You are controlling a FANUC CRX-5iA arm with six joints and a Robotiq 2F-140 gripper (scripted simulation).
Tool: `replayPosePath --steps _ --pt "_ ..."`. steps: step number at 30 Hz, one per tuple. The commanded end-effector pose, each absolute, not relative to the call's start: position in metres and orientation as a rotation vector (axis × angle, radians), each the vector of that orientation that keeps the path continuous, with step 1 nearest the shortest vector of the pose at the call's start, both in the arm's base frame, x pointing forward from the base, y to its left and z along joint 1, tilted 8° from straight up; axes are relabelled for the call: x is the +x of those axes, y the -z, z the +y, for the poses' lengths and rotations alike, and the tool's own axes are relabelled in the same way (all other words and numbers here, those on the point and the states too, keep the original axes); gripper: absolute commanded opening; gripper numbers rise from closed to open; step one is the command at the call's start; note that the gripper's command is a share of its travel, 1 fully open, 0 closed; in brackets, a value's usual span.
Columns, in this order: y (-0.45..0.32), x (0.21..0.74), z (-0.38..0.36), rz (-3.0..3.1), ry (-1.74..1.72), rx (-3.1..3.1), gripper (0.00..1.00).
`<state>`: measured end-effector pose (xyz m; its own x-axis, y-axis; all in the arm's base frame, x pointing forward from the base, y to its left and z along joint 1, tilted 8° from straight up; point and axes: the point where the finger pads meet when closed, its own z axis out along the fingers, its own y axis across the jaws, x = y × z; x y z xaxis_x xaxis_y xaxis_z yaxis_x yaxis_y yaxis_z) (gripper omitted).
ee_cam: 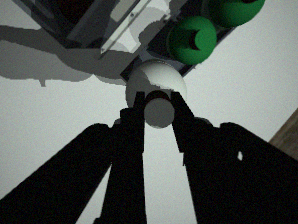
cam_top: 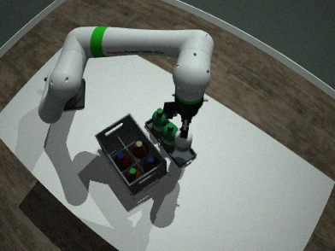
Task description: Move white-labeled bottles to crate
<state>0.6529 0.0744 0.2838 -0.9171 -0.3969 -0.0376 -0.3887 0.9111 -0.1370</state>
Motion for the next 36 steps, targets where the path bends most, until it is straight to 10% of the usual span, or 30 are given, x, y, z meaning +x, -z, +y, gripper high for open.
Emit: replayPosePath --steps 1,36 --pt "-0.286 0.653 0.074 3.006 0.196 -0.619 0.10" --pt "-0.321 0.650 0.079 3.006 0.196 -0.619 0.10"
